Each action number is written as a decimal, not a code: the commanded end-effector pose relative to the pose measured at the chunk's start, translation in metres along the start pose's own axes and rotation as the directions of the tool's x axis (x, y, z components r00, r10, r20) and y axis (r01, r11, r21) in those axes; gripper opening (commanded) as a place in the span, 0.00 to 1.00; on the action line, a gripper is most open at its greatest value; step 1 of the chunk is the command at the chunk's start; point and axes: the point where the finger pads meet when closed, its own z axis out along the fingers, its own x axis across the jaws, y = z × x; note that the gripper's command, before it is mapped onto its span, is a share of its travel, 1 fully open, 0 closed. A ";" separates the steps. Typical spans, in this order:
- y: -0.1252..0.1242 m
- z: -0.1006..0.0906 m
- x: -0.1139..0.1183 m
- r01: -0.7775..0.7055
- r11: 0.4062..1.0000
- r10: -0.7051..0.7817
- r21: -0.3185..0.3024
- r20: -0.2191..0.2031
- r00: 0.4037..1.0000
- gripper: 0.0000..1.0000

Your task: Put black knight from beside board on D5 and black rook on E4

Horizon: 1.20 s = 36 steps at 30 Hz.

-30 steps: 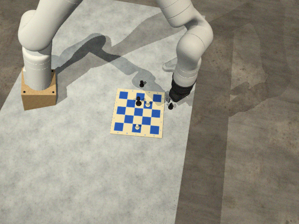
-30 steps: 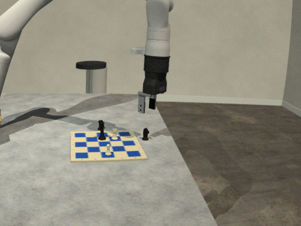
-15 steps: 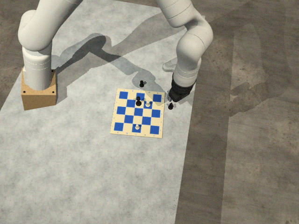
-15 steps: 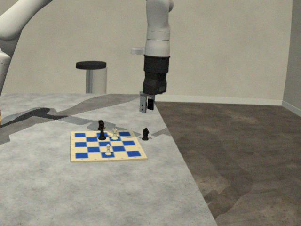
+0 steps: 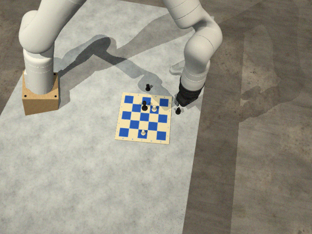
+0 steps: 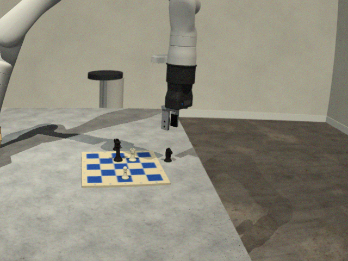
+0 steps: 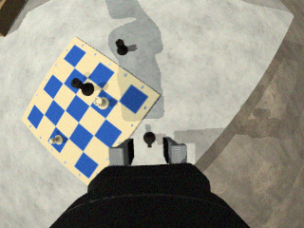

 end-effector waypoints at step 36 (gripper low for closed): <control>0.000 0.017 0.001 0.000 1.000 0.000 -0.001 -0.001 1.000 0.73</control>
